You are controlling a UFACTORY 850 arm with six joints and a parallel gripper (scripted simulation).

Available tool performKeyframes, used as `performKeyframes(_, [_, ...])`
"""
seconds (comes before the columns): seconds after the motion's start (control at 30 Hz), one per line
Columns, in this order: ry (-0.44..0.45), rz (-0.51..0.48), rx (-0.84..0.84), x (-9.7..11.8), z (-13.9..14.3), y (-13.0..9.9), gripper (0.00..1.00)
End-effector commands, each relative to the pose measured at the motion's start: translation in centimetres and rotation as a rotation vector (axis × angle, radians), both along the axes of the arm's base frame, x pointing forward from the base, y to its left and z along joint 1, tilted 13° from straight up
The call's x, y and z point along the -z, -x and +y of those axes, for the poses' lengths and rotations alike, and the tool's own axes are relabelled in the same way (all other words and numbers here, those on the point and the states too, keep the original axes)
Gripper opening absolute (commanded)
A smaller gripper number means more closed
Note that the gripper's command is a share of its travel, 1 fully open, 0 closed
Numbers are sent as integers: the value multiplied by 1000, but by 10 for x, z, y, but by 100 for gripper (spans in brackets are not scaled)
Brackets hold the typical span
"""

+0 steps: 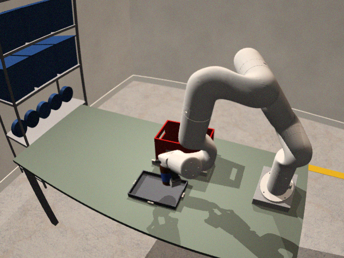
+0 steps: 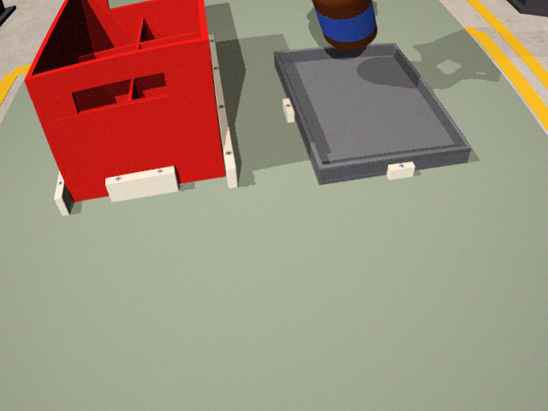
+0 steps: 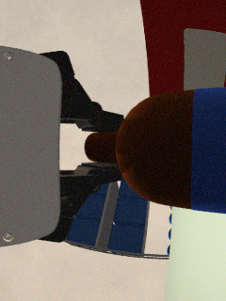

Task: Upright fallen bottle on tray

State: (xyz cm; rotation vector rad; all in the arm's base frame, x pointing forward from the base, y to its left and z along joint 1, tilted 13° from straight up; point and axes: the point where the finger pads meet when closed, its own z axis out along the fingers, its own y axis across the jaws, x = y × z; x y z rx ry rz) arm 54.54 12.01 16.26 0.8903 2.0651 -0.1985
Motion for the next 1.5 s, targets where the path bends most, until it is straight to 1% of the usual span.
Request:
performKeyframes(0.0, [0, -2, 0, 1, 1, -1, 0])
performKeyframes(0.53, [0, -2, 0, 13, 3, -1, 0])
performKeyframes(1.47, [0, -2, 0, 43, 11, -1, 0])
